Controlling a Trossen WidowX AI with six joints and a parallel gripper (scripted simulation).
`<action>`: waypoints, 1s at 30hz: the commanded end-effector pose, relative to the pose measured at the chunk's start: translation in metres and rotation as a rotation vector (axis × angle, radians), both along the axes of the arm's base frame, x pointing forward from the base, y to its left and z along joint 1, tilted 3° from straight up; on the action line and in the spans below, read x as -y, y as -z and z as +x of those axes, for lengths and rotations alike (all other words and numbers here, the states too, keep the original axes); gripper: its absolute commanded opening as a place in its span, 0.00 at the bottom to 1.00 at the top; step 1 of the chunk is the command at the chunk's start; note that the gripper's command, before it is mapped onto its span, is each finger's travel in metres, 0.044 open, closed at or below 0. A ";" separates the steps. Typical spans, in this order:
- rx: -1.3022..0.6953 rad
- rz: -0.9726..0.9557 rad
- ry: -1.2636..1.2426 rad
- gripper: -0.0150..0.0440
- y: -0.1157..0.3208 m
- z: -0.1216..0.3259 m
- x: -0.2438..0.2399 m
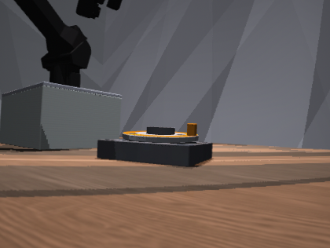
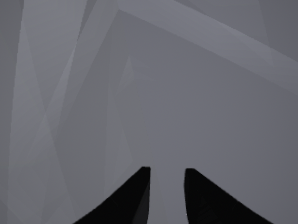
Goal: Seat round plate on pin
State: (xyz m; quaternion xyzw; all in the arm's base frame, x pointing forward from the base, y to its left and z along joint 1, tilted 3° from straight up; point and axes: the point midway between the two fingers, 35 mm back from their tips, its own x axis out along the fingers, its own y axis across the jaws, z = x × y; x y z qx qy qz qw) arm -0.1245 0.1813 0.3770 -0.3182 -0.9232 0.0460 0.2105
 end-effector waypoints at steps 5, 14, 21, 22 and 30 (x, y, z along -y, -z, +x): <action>-0.243 -0.457 0.329 0.25 0.035 0.079 -0.091; -0.780 -0.889 0.653 0.25 0.090 0.197 -0.136; -1.275 -1.014 0.862 0.25 0.130 0.291 -0.126; -1.367 -1.031 0.899 0.25 0.138 0.306 -0.122; -2.126 -1.001 1.153 0.25 0.205 0.406 -0.060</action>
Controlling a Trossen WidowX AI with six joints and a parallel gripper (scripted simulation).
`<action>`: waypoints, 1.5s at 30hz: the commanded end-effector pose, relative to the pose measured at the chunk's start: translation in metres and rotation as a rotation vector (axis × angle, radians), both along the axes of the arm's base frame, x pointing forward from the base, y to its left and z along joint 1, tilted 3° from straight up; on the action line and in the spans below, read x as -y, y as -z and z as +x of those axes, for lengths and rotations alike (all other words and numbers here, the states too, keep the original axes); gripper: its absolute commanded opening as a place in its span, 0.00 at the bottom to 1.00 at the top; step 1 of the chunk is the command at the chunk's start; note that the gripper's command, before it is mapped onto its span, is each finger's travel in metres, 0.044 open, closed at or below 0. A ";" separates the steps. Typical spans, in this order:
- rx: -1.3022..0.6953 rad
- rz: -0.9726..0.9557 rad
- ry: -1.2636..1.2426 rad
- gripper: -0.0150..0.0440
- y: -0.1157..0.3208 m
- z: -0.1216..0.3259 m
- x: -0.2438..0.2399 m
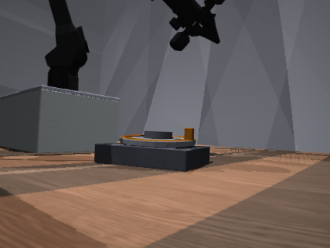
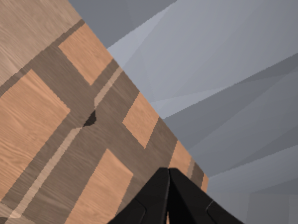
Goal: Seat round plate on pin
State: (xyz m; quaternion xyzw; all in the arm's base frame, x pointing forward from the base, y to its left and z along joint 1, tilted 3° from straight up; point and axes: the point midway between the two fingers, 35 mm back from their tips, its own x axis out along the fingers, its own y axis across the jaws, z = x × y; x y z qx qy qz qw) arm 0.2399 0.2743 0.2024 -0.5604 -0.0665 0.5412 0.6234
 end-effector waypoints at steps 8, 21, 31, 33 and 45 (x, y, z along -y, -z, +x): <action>-0.657 -0.040 0.897 0.25 0.097 0.102 0.134; -1.197 0.055 1.922 0.25 0.181 0.100 0.304; -1.258 0.072 2.069 0.25 0.190 0.091 0.328; -1.258 0.072 2.069 0.25 0.195 0.091 0.328; -1.258 0.071 2.069 0.25 0.238 0.089 0.330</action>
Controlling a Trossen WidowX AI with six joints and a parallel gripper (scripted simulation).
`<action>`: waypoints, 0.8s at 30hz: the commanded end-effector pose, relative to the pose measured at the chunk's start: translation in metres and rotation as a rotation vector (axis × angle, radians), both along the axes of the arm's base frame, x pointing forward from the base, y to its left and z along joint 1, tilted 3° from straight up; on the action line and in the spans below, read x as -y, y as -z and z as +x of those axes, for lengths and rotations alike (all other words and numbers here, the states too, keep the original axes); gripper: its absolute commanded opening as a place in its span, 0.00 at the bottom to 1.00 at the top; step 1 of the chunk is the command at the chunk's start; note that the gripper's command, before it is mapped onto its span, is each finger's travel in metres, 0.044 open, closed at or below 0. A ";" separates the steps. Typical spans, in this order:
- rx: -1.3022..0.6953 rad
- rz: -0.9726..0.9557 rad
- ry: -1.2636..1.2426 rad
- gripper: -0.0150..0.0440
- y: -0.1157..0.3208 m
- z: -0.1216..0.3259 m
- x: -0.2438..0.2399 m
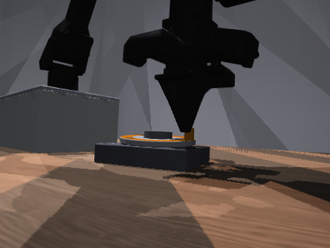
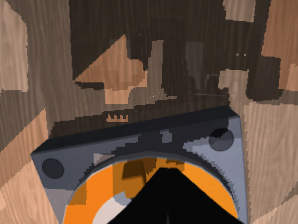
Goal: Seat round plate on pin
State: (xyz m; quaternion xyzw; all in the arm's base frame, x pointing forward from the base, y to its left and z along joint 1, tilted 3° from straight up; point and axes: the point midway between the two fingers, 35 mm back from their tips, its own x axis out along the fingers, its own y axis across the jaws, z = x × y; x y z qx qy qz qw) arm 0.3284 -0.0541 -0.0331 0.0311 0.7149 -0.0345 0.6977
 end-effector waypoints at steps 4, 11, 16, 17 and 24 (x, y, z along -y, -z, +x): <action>0.005 -0.006 0.003 0.25 0.003 0.002 -0.003; 0.006 -0.005 0.003 0.25 0.003 0.003 -0.015; 0.005 -0.004 0.003 0.25 0.004 0.001 -0.023; 0.005 -0.004 0.003 0.25 0.004 0.001 -0.024; 0.005 -0.003 0.003 0.25 0.005 -0.003 -0.033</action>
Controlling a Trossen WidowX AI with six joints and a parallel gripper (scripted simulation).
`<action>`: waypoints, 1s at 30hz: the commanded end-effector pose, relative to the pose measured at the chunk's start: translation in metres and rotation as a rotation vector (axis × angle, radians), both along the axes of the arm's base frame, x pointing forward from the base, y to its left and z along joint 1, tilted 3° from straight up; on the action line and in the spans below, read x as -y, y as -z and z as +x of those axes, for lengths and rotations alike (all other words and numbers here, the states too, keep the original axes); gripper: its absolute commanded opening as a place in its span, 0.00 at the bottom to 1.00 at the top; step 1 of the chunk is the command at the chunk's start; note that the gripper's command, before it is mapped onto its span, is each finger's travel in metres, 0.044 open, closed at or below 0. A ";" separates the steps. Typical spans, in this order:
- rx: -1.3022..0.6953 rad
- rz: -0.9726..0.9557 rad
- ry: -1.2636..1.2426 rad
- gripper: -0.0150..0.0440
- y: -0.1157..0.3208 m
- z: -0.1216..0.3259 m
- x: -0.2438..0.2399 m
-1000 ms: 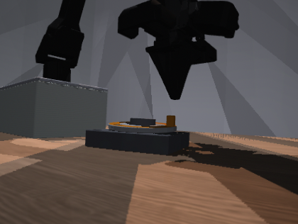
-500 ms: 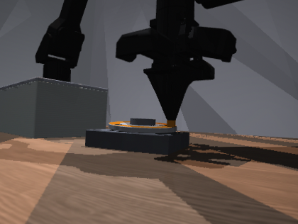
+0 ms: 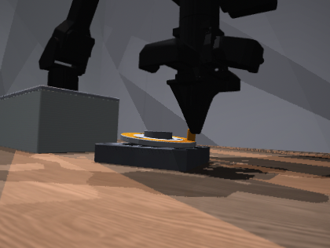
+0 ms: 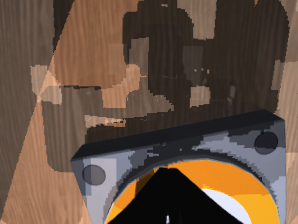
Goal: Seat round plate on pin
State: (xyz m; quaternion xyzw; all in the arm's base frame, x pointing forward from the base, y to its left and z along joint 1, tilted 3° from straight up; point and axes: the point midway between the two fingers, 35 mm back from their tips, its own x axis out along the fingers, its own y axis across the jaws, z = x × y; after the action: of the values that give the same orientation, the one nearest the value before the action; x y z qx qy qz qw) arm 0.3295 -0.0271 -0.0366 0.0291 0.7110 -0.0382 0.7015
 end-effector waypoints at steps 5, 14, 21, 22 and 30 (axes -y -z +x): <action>-0.006 0.006 0.000 0.25 0.001 -0.007 -0.013; -0.006 0.007 0.000 0.25 0.000 -0.015 -0.023; -0.007 0.008 0.000 0.25 -0.002 -0.023 -0.030; -0.007 0.008 0.000 0.25 -0.002 -0.024 -0.031; -0.008 0.009 0.000 0.25 -0.003 -0.034 -0.036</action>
State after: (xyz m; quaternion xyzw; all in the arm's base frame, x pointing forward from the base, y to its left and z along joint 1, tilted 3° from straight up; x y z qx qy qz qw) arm 0.3009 0.0058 -0.0341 0.0291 0.7134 -0.0362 0.6992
